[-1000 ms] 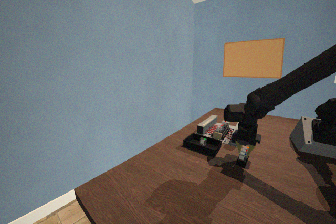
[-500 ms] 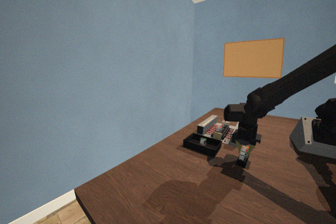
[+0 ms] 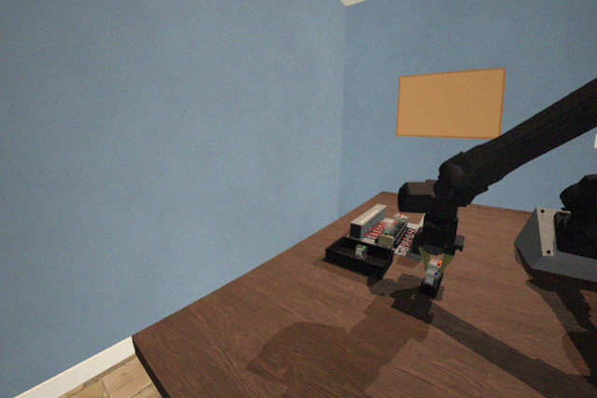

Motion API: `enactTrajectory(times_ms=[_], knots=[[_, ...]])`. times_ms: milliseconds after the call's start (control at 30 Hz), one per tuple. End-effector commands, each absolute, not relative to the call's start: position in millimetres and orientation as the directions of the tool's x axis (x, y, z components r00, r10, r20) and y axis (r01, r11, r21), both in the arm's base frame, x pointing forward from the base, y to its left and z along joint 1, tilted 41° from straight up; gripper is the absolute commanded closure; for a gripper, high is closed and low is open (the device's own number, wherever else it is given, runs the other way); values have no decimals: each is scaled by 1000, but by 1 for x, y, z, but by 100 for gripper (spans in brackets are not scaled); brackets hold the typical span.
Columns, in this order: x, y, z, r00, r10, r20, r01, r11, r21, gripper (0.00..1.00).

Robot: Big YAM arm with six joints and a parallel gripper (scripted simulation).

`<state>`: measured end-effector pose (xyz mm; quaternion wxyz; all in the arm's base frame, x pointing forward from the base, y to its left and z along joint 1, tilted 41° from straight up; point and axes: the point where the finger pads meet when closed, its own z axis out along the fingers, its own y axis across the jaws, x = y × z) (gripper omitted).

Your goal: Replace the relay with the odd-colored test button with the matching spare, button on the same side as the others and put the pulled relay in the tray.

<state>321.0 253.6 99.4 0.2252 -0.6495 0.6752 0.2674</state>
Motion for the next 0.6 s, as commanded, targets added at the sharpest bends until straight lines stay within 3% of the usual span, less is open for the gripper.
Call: enactTrajectory(times_ms=[0,567], knots=[[335,250,120,-37,-743,-668,-999,24,29,100],[335,244,127,-37,-743,-668,-999,24,28,100]])
